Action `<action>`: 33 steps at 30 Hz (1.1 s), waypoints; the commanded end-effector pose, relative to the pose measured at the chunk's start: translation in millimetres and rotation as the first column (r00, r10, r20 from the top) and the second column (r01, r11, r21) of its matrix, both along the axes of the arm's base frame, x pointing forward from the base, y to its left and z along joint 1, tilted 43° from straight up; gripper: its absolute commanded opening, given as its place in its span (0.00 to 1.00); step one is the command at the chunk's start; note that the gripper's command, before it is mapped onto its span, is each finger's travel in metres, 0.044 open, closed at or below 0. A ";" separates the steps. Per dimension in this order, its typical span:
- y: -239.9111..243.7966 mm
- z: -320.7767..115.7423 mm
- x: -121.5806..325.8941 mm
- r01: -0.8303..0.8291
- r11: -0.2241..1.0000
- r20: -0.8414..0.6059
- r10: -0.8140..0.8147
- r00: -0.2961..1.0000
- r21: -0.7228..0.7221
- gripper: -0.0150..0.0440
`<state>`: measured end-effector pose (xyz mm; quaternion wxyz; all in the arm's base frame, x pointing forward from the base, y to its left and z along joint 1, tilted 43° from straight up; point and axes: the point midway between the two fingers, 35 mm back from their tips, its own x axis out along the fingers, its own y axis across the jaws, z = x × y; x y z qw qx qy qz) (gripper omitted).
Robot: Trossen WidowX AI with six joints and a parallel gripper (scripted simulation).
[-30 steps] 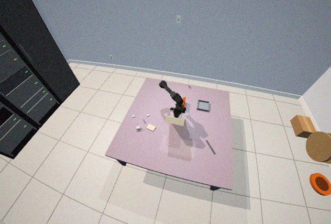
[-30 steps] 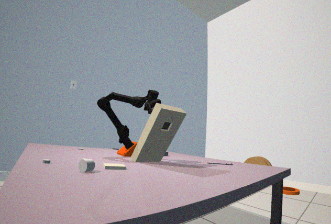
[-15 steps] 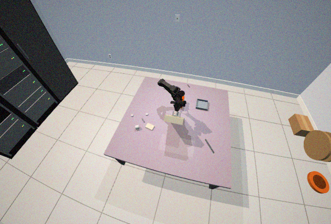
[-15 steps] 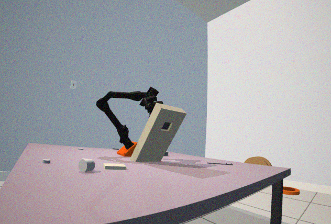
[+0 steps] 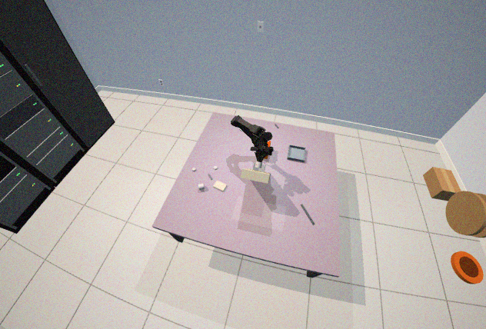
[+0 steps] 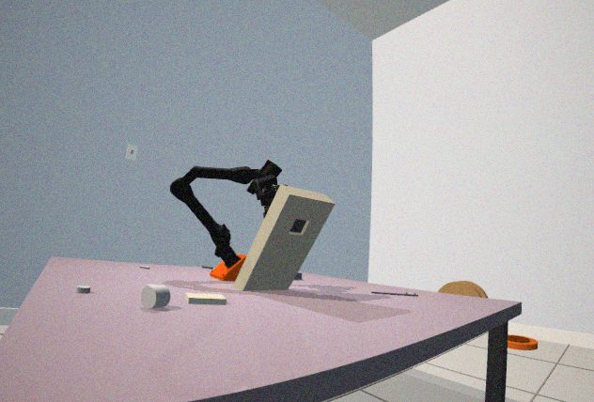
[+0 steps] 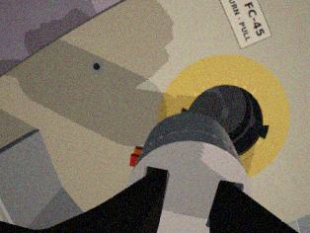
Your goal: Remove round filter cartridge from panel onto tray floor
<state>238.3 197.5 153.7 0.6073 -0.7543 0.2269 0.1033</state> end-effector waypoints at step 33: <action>-26.4 -23.8 -13.8 0.000 1.000 0.009 0.000 1.000 0.010 0.42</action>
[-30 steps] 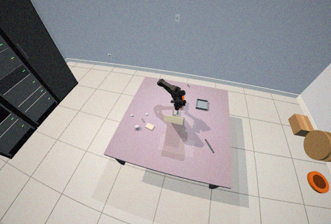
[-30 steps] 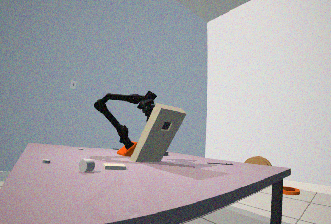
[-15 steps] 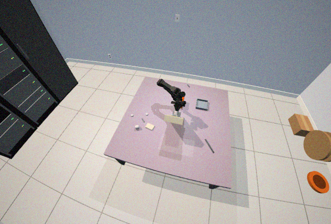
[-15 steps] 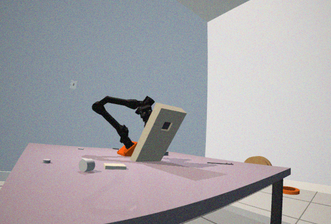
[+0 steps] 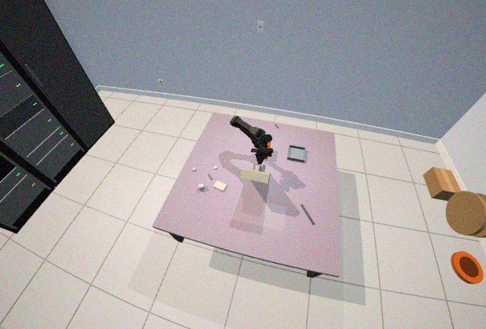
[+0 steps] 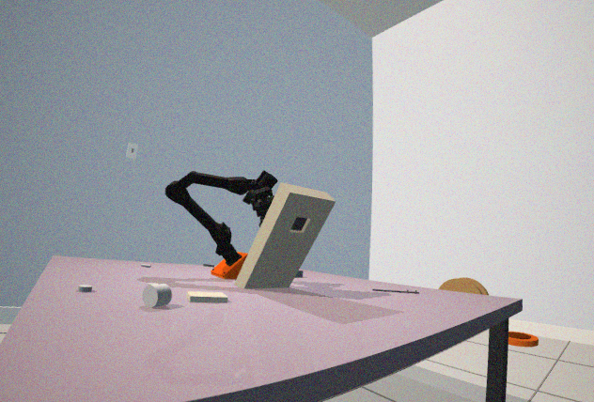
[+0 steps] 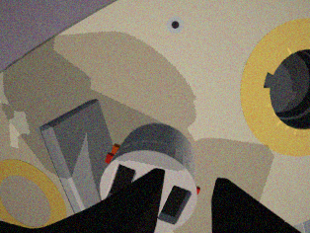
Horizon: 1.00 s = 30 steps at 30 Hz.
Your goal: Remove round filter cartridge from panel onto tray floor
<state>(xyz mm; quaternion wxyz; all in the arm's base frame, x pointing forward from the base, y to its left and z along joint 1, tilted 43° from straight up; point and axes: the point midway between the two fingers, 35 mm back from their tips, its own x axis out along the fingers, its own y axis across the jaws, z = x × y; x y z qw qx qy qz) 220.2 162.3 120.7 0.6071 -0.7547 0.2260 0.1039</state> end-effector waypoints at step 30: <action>48.1 48.5 6.2 0.408 0.810 -0.101 -0.405 0.909 0.421 0.77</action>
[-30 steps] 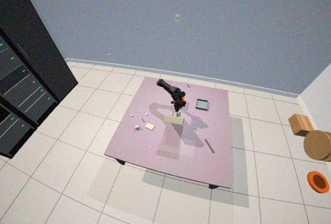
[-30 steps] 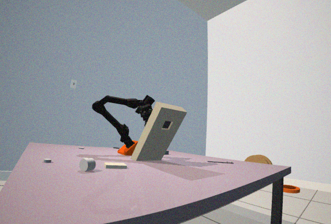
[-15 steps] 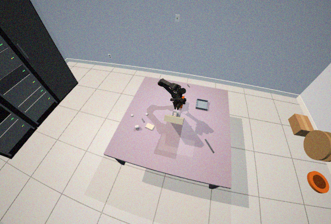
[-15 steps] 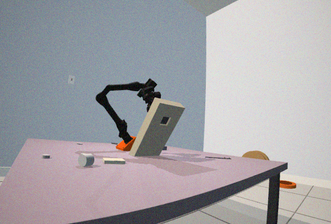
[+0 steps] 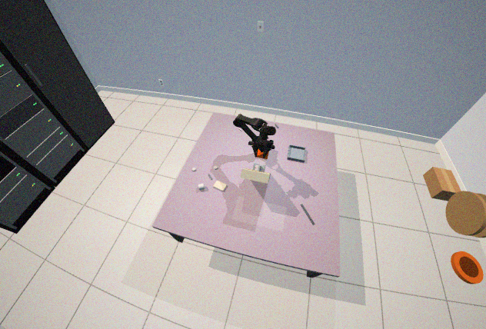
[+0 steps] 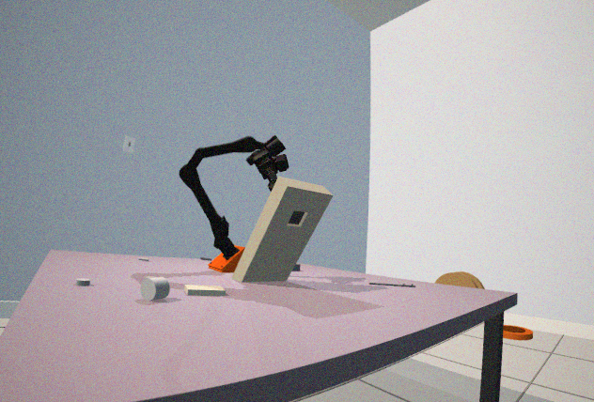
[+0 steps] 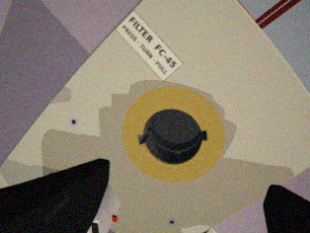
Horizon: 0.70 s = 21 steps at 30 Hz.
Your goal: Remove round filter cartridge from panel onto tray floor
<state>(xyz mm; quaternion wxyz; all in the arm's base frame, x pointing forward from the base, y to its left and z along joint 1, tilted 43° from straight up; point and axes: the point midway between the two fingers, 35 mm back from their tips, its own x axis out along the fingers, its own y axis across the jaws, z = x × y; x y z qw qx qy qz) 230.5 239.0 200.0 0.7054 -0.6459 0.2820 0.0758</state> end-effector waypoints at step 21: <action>-72.9 -68.5 -14.1 0.565 0.713 -0.106 -0.579 0.808 0.415 0.77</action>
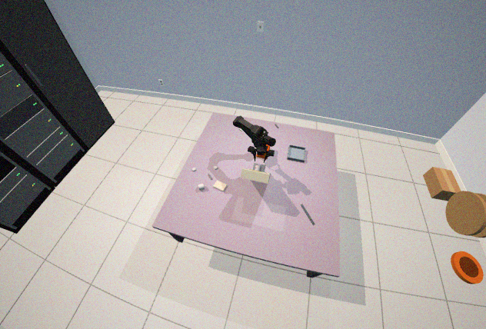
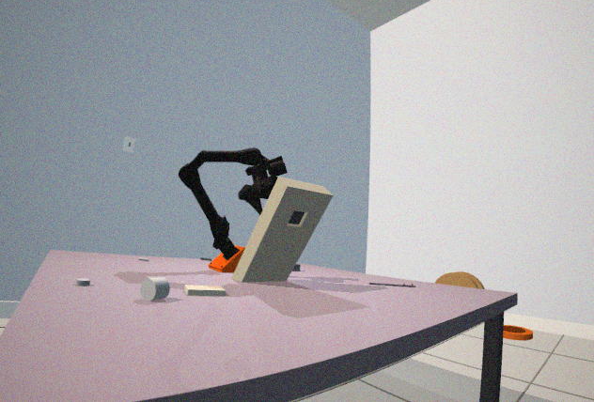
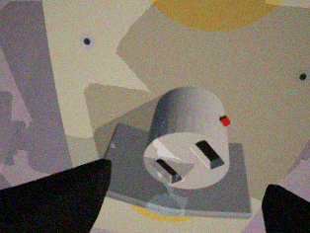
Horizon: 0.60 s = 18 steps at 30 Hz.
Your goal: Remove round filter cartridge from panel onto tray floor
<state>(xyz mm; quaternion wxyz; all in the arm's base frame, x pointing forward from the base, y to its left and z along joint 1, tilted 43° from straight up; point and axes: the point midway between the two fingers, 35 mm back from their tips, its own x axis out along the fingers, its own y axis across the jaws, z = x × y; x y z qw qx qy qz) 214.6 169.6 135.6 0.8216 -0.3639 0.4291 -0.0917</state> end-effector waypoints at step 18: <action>-16.7 -22.7 19.9 0.016 1.000 0.000 -0.016 1.000 0.009 0.77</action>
